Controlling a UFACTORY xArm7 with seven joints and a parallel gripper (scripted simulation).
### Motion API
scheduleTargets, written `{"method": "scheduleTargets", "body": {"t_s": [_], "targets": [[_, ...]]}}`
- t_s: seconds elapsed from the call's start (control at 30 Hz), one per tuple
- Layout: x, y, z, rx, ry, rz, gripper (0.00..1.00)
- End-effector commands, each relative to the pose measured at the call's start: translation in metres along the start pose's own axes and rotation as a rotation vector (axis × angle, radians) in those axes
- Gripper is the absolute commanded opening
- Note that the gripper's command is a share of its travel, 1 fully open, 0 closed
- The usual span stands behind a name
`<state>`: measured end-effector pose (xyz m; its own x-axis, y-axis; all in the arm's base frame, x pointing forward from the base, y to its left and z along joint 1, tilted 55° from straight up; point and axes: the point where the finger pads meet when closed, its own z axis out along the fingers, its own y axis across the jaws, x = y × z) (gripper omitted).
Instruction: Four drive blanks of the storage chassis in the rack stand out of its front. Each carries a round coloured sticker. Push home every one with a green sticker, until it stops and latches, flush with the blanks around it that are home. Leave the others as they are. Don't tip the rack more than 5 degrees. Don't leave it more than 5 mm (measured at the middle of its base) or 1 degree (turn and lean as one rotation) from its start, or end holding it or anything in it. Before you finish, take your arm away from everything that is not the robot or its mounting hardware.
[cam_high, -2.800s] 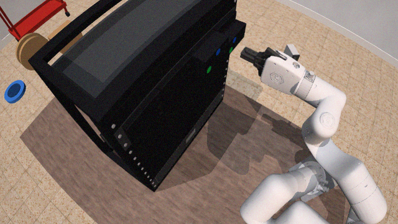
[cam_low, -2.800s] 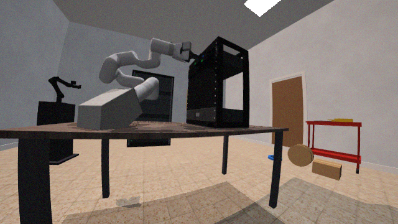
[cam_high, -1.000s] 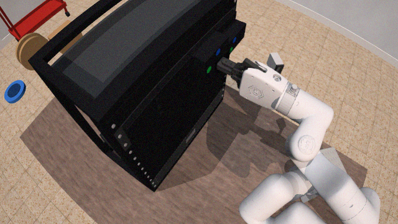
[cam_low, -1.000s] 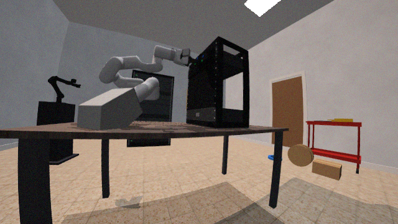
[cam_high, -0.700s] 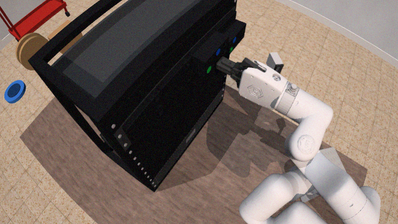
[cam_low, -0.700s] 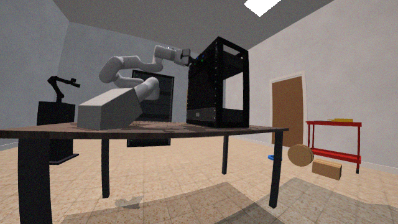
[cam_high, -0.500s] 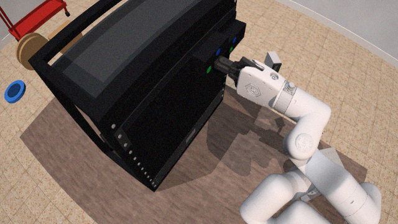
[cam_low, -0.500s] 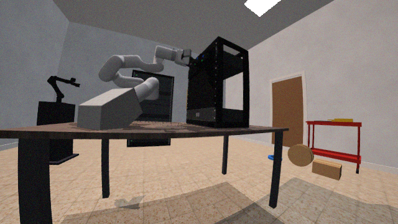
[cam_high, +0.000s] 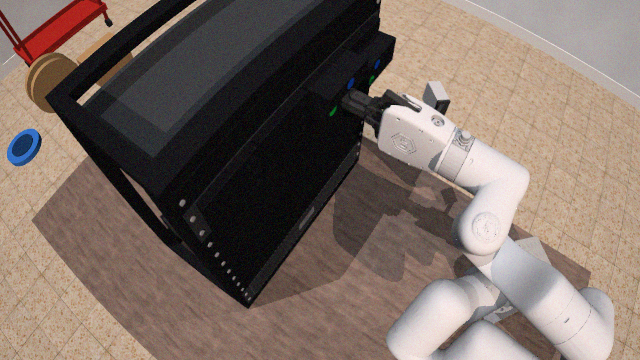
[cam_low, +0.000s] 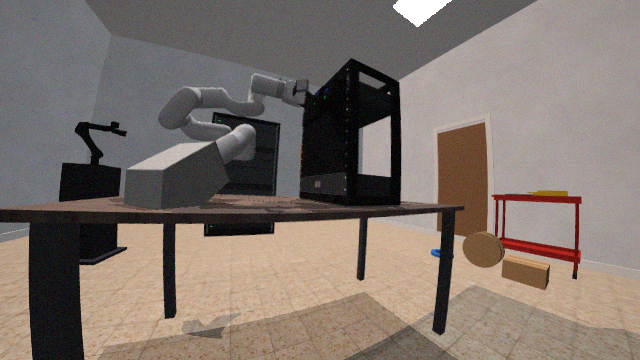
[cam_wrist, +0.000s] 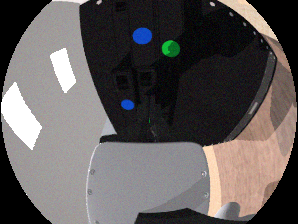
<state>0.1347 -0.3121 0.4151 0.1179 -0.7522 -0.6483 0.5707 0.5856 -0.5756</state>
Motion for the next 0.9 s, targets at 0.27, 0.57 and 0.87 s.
{"method": "scheduleTargets", "body": {"t_s": [0.27,0.57,0.87], "targets": [[0.001,-0.002,0.008,0.002,0.001,-0.001,0.00],[0.001,-0.002,0.012,0.002,0.001,-0.001,0.00],[0.001,-0.002,0.018,0.002,0.001,-0.001,0.00]]}}
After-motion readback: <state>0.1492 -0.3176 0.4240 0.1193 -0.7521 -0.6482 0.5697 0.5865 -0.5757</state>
